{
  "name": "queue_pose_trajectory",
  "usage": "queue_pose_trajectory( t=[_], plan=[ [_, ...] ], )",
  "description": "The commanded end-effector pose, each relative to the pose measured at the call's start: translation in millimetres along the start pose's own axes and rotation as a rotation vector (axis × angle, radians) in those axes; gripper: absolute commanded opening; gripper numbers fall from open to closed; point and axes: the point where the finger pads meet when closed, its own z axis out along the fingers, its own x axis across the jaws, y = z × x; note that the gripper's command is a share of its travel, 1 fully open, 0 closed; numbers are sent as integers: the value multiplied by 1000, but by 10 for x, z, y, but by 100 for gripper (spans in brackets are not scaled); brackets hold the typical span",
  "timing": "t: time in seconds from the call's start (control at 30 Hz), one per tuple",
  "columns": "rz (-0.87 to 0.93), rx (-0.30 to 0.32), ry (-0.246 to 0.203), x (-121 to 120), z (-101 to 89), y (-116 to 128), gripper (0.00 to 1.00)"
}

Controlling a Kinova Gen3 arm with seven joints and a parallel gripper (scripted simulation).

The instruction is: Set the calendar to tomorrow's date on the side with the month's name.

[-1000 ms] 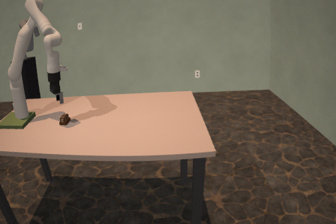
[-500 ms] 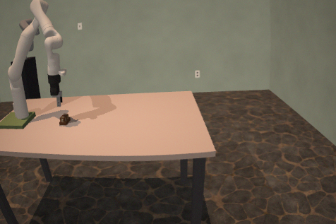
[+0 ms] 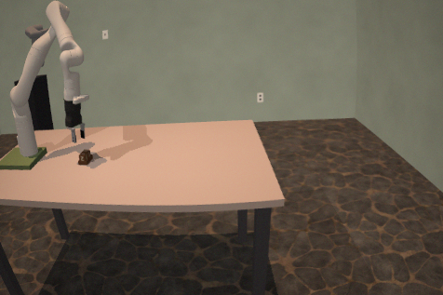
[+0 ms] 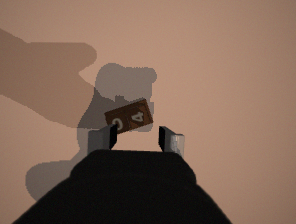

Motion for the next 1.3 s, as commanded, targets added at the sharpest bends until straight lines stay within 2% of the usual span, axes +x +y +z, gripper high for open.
queue_pose_trajectory(
  t=[0.0,0.23,0.3,0.77,1.27],
  plan=[
    [81,0,15,2,36,15,100],
    [379,21,10,21,53,-1,100],
    [379,21,10,21,53,-1,100],
    [852,73,-20,16,48,-33,100],
    [1104,107,-53,-11,30,-59,100]
  ],
)
